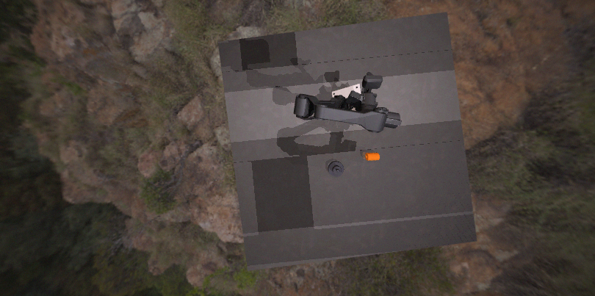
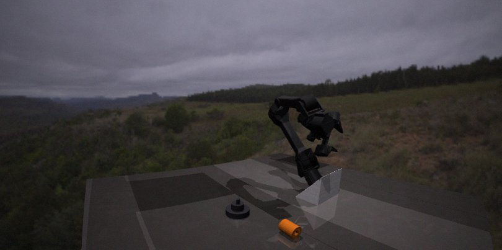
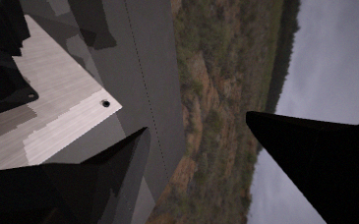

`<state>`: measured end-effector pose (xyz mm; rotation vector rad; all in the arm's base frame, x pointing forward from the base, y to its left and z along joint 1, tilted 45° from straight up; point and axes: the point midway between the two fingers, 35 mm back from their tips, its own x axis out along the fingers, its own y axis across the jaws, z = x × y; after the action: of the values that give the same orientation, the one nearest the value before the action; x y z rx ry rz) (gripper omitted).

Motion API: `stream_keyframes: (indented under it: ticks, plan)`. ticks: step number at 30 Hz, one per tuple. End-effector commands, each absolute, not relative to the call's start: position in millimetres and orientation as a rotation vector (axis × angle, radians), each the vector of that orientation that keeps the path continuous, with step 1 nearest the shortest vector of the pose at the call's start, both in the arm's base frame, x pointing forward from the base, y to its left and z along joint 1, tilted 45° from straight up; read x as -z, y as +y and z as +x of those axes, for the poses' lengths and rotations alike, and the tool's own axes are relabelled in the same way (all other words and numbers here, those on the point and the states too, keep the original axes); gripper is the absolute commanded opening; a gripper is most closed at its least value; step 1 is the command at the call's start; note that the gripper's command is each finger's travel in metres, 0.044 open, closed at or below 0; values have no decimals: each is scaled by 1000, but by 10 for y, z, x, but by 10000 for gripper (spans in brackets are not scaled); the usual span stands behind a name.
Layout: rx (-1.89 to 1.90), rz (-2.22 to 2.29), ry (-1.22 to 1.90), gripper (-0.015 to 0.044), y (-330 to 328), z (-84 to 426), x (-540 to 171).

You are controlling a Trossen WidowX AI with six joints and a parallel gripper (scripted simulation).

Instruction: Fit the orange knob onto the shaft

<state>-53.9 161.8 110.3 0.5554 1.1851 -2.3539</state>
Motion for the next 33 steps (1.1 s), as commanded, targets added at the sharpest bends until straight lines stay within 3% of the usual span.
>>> stream_keyframes:
  ticks: [1,14,19,33]
  plan:
    - [2338,553,1200,426,1623,-527,-1095]
    - [1100,103,1851,440,1865,530,-506]
    - [657,-197,1904,440,1895,1019,-289]
    - [-59,-908,1841,440,1868,2002,129]
